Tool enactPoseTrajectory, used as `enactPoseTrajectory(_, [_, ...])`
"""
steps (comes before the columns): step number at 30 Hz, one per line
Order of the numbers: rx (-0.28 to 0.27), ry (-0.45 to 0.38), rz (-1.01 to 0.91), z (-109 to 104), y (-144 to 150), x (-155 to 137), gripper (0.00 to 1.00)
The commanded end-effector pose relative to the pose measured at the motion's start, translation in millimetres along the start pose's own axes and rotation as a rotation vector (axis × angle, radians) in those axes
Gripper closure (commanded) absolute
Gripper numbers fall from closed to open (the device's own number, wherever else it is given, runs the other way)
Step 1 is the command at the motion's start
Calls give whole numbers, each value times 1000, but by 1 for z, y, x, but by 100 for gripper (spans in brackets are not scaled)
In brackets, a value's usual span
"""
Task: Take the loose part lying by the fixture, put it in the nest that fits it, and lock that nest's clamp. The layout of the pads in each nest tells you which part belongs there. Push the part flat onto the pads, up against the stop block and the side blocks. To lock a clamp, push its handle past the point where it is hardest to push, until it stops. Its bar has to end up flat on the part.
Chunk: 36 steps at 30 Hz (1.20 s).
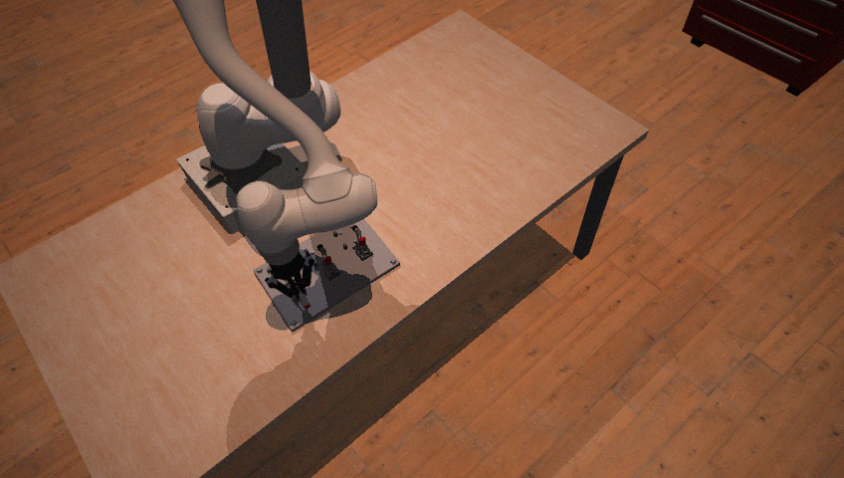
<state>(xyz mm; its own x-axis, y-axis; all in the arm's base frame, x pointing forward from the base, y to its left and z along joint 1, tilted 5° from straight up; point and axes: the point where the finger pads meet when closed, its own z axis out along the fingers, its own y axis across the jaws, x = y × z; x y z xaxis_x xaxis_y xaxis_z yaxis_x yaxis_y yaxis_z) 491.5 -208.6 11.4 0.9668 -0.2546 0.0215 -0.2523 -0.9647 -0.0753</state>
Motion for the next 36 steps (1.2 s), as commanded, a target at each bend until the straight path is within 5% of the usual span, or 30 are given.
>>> enactPoseTrajectory(1, [0,0,0,0,0,0,90])
enactPoseTrajectory(36, [0,0,0,-5,0,0,90])
